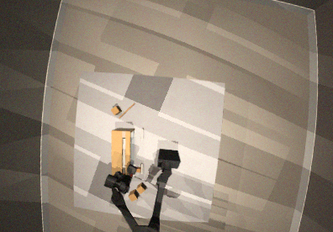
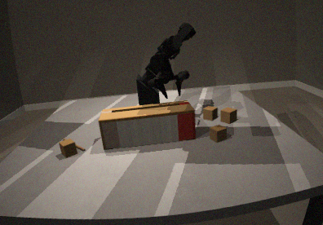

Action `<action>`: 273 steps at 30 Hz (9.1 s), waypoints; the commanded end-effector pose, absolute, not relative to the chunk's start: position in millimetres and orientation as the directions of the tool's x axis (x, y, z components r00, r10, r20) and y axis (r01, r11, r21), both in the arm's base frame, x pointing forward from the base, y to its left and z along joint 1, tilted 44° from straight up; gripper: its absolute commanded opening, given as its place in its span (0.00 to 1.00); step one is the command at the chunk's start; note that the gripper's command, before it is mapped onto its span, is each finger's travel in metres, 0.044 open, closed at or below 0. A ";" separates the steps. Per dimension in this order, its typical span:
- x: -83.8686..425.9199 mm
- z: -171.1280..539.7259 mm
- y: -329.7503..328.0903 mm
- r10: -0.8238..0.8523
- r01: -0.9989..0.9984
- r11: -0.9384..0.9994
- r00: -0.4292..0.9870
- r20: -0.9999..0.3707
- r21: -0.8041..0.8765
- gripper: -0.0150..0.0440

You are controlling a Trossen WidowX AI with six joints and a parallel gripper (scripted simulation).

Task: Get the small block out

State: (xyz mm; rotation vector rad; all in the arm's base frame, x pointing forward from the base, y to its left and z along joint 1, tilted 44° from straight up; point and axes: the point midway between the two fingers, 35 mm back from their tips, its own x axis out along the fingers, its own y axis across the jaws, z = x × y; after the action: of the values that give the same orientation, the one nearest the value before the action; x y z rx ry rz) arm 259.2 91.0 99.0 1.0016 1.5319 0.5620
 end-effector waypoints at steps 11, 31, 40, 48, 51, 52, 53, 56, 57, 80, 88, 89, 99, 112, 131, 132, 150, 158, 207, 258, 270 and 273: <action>238.1 117.1 101.1 0.730 -0.978 0.138 0.206 -0.652 -0.155 0.74; 227.1 132.7 105.3 0.664 0.046 -0.701 0.406 -0.628 -0.712 0.74; 226.9 133.2 105.4 0.663 0.085 -0.711 0.412 -0.626 -0.698 0.74; 226.9 133.2 105.4 0.663 0.085 -0.711 0.412 -0.626 -0.698 0.74; 231.2 119.4 116.7 0.659 0.084 -0.716 0.408 -0.632 -0.693 0.74; 233.1 110.2 125.0 0.658 0.084 -0.718 0.406 -0.635 -0.690 0.74; 234.0 101.2 133.6 0.657 0.085 -0.719 0.406 -0.636 -0.689 0.74; 231.3 76.6 159.7 0.660 0.085 -0.715 0.409 -0.630 -0.694 0.74; 229.1 70.8 166.5 0.663 0.085 -0.712 0.410 -0.626 -0.698 0.74; 229.8 46.0 192.2 0.664 0.084 -0.710 0.410 -0.625 -0.700 0.74; 229.3 36.6 201.3 0.665 0.084 -0.709 0.410 -0.624 -0.700 0.74; 229.2 35.5 202.5 0.665 0.084 -0.709 0.410 -0.624 -0.700 0.74; 226.8 24.0 213.3 0.666 0.084 -0.707 0.411 -0.622 -0.702 0.74; 226.7 23.6 213.6 0.666 0.084 -0.707 0.411 -0.622 -0.702 0.35; 227.6 67.6 172.1 0.668 0.090 -0.707 0.412 -0.620 -0.701 0.25; 227.3 68.8 171.0 0.668 0.090 -0.707 0.412 -0.620 -0.701 0.25; 227.6 69.4 159.6 0.670 -0.446 -0.459 0.395 -0.628 -0.769 0.25; 227.6 70.1 154.2 0.674 -0.673 -0.261 0.386 -0.630 -0.692 0.25; 226.0 80.0 122.4 0.717 -0.379 0.697 0.353 -0.601 0.609 0.25; 222.3 101.9 91.1 0.772 0.925 -0.305 0.380 -0.510 0.228 0.25; 221.3 108.4 84.0 0.783 0.832 -0.527 0.395 -0.481 -0.173 0.25; 221.0 110.1 82.3 0.785 0.781 -0.562 0.400 -0.473 -0.273 0.25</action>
State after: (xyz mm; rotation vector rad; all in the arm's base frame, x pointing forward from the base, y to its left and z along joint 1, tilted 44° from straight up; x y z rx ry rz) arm 221.1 84.0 107.4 2.5553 1.4770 -0.8176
